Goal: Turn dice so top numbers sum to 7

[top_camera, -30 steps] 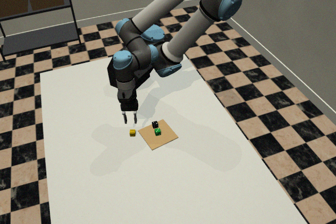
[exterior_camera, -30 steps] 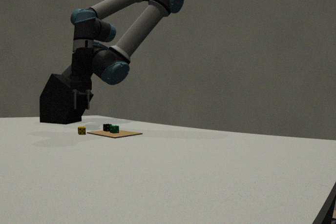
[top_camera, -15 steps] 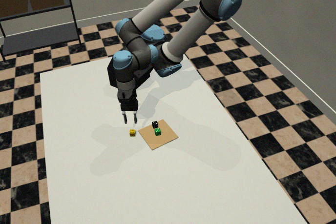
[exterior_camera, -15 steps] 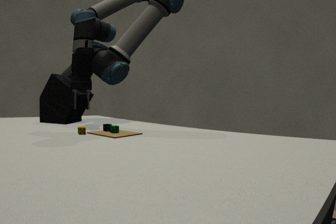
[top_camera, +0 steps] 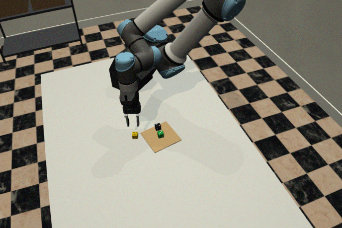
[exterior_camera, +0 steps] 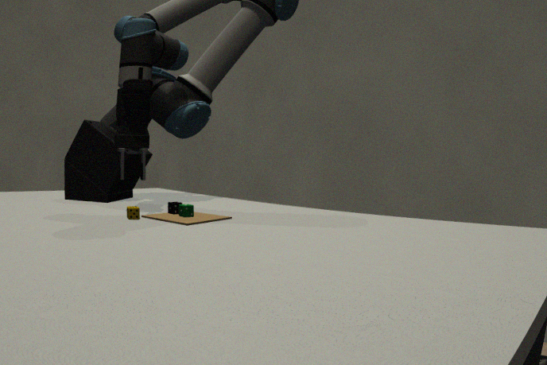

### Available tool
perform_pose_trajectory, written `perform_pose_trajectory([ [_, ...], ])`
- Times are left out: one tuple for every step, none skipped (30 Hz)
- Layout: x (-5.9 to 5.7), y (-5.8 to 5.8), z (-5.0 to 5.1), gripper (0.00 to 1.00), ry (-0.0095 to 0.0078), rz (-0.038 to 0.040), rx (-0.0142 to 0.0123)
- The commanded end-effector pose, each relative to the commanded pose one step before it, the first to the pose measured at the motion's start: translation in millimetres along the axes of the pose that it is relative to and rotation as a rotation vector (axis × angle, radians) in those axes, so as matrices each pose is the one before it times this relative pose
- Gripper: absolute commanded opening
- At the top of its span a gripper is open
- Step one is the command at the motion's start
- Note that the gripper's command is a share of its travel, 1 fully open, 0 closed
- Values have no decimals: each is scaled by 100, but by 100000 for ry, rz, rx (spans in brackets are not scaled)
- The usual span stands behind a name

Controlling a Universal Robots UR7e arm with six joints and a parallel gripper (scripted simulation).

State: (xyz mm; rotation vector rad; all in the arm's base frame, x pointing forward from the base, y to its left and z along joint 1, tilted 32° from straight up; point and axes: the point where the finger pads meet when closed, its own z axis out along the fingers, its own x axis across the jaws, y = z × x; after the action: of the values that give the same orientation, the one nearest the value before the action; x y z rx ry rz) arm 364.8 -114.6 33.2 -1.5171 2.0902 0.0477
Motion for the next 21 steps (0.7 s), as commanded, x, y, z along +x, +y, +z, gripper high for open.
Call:
perform_pose_trajectory([
  [19,-28,400,79,46,-15,48],
  [-1,0,120,79,0,0,0],
  [1,-1,127,79,0,0,0],
  [1,-1,134,79,0,0,0],
  [0,-1,141,79,0,0,0],
  [0,-1,147,79,0,0,0],
  [1,-2,152,79,0,0,0],
  [0,-1,157,79,0,0,0],
  [0,0,0,79,0,0,0],
  [0,0,0,79,0,0,0],
  [-1,-1,160,79,0,0,0],
  [1,-2,161,79,0,0,0],
  [0,-1,164,79,0,0,0],
  [0,-1,165,79,0,0,0],
  [1,-2,164,79,0,0,0],
  [0,-1,164,79,0,0,0],
  [0,-1,163,79,0,0,0],
  [1,-2,160,79,0,0,0],
  [0,-1,159,79,0,0,0],
  [0,-1,155,79,0,0,0],
  [1,-2,150,79,0,0,0],
])
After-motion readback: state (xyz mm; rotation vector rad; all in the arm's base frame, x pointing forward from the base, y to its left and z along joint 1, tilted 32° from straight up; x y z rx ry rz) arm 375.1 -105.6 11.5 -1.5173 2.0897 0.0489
